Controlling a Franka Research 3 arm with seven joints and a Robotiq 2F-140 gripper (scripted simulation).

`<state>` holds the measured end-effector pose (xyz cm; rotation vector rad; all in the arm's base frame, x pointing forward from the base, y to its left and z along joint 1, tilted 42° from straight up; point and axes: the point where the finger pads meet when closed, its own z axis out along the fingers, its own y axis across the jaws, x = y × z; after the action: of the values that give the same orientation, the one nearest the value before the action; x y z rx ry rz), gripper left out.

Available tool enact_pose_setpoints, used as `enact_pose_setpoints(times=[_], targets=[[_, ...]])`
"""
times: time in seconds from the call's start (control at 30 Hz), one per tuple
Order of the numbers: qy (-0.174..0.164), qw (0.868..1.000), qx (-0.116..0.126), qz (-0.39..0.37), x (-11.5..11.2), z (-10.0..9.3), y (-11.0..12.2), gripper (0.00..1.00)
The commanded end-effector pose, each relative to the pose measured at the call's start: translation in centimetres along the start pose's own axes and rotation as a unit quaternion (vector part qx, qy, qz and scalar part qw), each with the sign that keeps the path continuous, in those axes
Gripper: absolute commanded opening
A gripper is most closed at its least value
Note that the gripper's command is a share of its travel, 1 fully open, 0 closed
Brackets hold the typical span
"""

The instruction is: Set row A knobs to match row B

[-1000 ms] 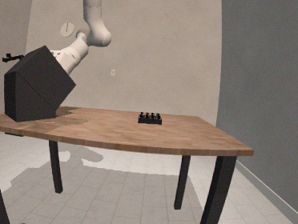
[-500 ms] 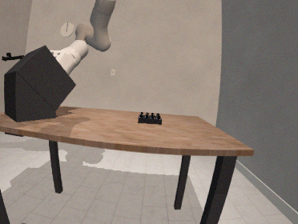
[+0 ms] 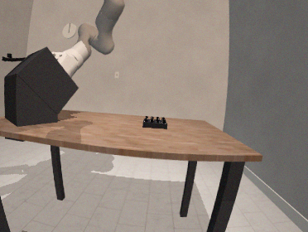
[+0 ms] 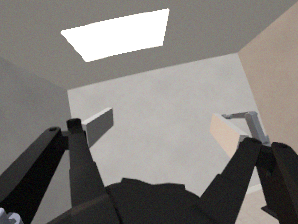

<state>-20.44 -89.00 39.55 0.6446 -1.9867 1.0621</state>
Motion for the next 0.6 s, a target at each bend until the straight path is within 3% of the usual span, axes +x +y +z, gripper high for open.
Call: enact_pose_setpoints(times=[0.0, 0.23, 0.3, 0.33, 0.57], targets=[[-0.045, 0.999, -0.019, 0.006, -4.2, -1.1, -0.1, 1.0], [-0.099, 0.995, -0.016, -0.029, -10.2, -2.8, -1.8, 1.0], [-0.099, 0.995, -0.016, -0.029, -10.2, -2.8, -1.8, 1.0], [-0.12, 0.992, -0.014, -0.043, -12.5, -3.6, -2.4, 1.0], [-0.17, 0.982, -0.004, -0.078, -18.1, -5.8, -3.8, 1.0]])
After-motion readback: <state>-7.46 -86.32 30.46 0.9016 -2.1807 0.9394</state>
